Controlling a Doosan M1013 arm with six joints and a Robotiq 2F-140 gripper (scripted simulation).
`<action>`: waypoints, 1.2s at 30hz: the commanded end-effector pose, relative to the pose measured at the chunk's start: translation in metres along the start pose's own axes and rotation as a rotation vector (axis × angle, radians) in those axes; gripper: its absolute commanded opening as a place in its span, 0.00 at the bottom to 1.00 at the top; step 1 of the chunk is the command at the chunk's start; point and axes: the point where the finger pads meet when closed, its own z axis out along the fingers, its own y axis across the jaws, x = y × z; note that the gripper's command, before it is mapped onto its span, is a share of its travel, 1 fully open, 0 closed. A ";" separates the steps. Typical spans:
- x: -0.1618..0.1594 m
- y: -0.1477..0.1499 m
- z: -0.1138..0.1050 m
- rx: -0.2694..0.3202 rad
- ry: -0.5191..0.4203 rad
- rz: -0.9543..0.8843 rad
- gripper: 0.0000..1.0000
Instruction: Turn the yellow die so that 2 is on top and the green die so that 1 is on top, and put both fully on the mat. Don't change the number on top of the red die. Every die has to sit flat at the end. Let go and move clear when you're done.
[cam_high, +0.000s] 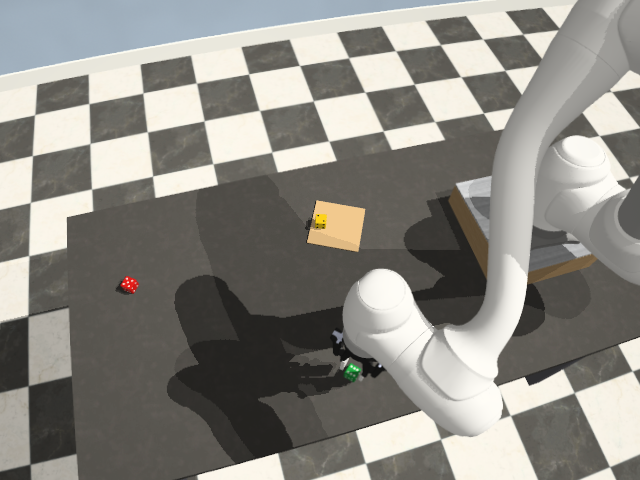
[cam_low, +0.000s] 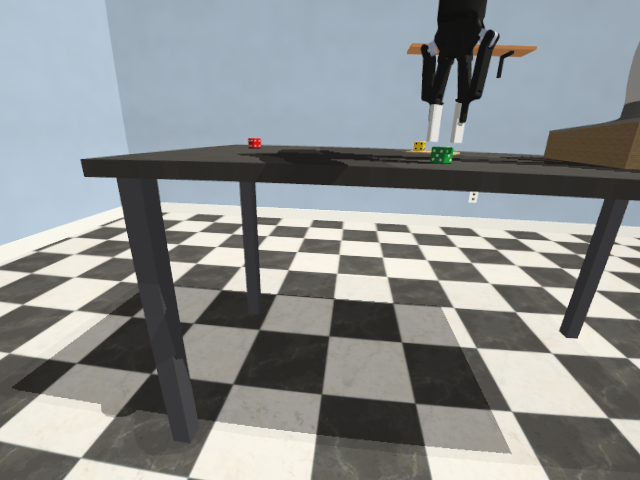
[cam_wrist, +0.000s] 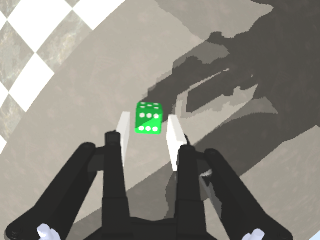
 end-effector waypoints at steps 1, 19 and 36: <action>0.000 0.000 0.000 0.000 0.000 0.000 0.35; 0.000 0.000 0.002 0.000 0.000 0.000 0.35; 0.000 0.000 0.029 0.000 0.000 0.000 0.35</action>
